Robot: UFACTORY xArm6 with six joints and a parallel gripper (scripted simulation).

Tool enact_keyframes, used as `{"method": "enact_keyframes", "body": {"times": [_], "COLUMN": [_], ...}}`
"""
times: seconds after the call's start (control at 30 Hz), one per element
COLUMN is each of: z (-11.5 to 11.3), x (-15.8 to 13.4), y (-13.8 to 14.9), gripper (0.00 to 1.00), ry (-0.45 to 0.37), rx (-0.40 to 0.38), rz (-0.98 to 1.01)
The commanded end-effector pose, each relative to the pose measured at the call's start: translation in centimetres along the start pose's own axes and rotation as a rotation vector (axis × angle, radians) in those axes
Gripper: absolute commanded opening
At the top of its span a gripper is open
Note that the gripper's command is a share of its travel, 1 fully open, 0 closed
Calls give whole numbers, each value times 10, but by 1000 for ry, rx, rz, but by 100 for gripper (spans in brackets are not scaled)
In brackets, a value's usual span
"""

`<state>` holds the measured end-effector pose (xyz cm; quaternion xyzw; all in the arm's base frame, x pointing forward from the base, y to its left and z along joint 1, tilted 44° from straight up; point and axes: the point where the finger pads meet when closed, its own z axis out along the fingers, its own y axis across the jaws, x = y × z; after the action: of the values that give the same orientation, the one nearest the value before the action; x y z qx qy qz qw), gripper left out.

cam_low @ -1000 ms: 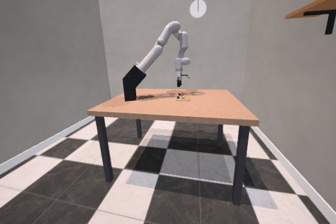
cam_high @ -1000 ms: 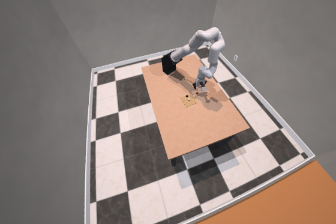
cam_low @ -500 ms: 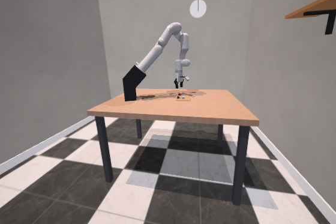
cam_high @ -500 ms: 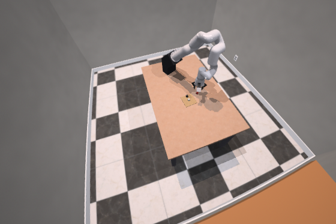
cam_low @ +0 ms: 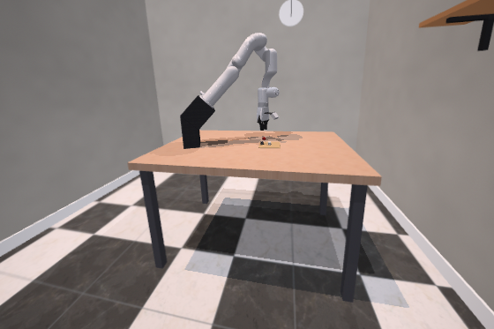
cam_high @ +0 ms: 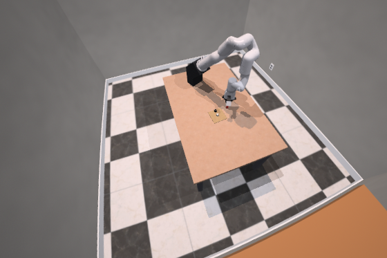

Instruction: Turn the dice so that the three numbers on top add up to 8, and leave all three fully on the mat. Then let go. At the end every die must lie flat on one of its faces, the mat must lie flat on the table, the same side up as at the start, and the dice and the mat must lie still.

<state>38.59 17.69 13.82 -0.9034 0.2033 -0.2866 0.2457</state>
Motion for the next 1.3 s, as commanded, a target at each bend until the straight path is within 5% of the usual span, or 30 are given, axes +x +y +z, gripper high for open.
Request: {"method": "enact_keyframes", "body": {"times": [0.0, 1.27], "z": [0, 10], "x": [0, 1], "y": [0, 0], "gripper": [36, 36], "ry": [-2, -4], "rx": [2, 3], "rz": [0, 0]}}
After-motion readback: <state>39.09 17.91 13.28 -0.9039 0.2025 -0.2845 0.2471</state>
